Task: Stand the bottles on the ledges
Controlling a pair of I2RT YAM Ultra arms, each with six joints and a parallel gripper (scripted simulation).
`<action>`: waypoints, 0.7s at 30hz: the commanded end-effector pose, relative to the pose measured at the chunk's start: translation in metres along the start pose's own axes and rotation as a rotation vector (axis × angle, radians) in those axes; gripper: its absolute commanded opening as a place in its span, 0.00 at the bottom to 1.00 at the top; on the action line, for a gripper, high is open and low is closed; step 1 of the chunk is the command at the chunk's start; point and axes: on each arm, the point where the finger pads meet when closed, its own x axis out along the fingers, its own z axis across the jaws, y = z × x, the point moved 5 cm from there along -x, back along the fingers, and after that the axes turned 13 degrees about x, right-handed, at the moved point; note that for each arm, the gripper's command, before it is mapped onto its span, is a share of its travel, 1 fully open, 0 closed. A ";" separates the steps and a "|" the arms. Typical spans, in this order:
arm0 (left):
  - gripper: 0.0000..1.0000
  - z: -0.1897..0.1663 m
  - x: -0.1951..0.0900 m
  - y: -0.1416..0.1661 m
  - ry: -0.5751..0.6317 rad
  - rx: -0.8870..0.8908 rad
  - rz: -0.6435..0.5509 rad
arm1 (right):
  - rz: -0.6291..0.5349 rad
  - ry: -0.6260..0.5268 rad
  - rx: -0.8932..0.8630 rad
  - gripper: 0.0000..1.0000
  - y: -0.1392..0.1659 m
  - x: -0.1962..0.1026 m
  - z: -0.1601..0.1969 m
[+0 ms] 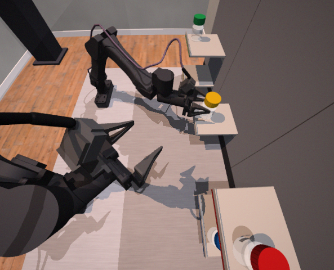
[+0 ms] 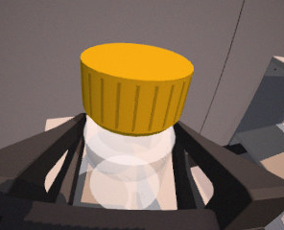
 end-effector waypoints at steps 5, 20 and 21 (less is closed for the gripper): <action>0.52 0.021 -0.006 -0.076 -0.021 -0.032 -0.074 | -0.006 -0.014 -0.017 0.88 -0.007 -0.002 0.004; 0.52 0.005 -0.033 -0.104 0.034 -0.061 -0.154 | -0.006 -0.014 -0.017 0.88 -0.007 -0.002 0.004; 0.52 0.005 -0.033 -0.104 0.034 -0.061 -0.154 | -0.006 -0.014 -0.017 0.88 -0.007 -0.002 0.004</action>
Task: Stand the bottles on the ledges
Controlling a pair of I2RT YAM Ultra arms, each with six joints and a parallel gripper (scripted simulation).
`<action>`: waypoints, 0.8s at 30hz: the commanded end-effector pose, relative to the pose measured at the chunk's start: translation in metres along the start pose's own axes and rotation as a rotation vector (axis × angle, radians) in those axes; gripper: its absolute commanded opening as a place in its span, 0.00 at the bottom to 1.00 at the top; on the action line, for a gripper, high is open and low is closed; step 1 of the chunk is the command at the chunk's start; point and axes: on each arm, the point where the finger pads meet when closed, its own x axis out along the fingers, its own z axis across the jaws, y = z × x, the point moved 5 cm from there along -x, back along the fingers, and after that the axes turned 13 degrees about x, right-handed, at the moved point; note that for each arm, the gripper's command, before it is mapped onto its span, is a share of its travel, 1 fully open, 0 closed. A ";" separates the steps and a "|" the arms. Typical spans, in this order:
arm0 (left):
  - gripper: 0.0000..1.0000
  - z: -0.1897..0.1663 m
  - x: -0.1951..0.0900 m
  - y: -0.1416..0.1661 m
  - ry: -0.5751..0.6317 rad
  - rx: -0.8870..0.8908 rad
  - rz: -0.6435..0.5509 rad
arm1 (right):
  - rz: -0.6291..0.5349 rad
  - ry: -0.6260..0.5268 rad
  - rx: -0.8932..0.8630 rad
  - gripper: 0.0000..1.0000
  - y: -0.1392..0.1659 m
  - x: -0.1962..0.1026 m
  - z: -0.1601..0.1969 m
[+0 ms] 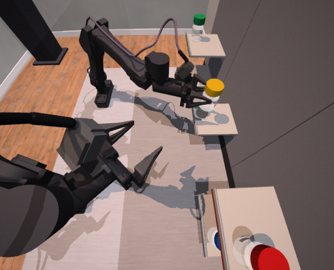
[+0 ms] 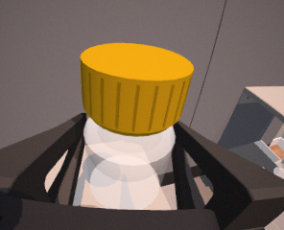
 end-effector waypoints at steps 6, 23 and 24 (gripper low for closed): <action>0.52 0.002 -0.034 -0.042 -0.003 -0.050 -0.111 | -0.006 -0.014 -0.017 0.88 -0.007 -0.002 0.004; 0.52 0.001 -0.100 -0.033 0.000 -0.052 -0.103 | -0.006 -0.014 -0.017 0.88 -0.007 -0.002 0.004; 0.52 0.002 -0.103 -0.031 -0.002 -0.049 -0.096 | -0.006 -0.014 -0.017 0.88 -0.007 -0.002 0.004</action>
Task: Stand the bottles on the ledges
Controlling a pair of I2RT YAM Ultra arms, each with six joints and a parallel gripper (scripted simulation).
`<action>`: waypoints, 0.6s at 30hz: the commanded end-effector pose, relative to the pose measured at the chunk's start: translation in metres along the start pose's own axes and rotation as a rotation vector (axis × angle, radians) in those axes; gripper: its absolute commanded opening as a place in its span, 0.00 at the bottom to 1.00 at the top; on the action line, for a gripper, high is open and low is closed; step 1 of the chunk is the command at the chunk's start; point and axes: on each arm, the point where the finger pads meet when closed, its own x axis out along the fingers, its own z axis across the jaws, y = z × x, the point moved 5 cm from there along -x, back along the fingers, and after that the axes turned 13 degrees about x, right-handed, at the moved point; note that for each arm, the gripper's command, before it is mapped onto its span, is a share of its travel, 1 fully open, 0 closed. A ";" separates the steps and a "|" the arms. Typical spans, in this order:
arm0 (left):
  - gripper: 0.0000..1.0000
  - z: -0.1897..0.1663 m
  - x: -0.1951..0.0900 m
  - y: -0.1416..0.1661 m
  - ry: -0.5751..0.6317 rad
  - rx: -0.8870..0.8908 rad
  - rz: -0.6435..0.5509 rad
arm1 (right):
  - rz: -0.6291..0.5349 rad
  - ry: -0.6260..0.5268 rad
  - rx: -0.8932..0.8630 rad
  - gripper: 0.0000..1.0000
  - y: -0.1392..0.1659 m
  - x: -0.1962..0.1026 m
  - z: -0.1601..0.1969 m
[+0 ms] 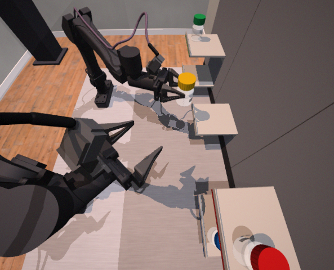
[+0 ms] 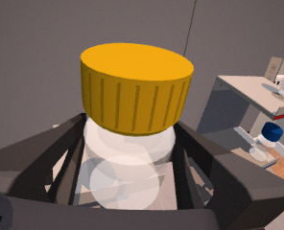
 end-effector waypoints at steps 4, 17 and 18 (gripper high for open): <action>0.52 0.008 -0.021 -0.009 -0.042 -0.018 -0.021 | -0.006 -0.014 -0.017 0.88 -0.007 -0.002 0.004; 0.52 0.020 -0.021 0.000 -0.081 -0.007 0.006 | -0.006 -0.014 -0.017 0.88 -0.007 -0.002 0.004; 0.52 0.020 -0.021 0.000 -0.081 -0.007 0.006 | -0.006 -0.014 -0.017 0.88 -0.007 -0.002 0.004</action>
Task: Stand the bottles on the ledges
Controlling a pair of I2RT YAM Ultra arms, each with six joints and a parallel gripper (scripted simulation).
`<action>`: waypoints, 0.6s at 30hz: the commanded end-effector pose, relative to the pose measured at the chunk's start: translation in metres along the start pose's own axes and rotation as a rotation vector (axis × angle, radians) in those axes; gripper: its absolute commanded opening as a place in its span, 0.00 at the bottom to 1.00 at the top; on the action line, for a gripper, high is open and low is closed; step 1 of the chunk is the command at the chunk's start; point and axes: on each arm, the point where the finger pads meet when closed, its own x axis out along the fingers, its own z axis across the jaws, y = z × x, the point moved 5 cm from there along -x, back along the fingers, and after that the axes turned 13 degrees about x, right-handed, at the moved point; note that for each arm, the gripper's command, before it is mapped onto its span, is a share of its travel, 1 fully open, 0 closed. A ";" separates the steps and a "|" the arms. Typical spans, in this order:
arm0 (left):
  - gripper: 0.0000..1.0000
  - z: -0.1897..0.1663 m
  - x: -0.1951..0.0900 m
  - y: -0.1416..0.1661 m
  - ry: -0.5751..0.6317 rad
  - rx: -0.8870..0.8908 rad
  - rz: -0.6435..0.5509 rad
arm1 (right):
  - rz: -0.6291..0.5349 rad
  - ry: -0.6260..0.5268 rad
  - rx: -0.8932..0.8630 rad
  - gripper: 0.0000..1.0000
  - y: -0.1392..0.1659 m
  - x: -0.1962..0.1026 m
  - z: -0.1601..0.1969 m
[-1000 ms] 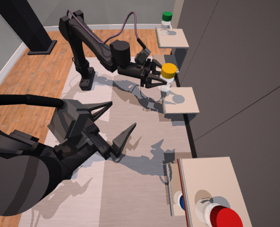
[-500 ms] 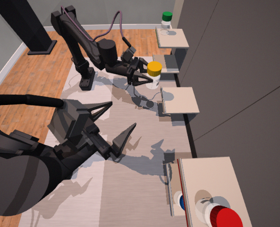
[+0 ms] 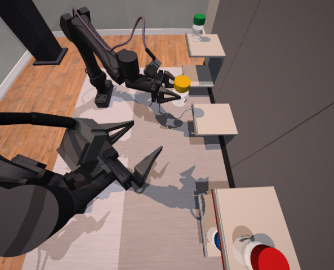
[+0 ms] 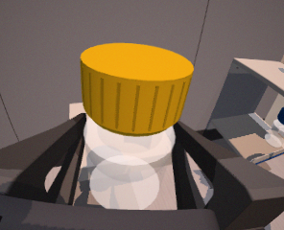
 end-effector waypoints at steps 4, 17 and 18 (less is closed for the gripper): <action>0.52 0.015 -0.006 -0.027 -0.030 -0.046 -0.079 | -0.006 -0.014 -0.017 0.88 -0.007 -0.002 0.004; 0.52 0.080 -0.031 0.029 0.067 -0.045 -0.180 | -0.036 0.169 -0.041 0.88 -0.009 0.083 -0.010; 0.52 0.089 -0.034 0.038 0.068 -0.041 -0.181 | -0.037 0.169 -0.040 0.88 -0.007 0.096 -0.006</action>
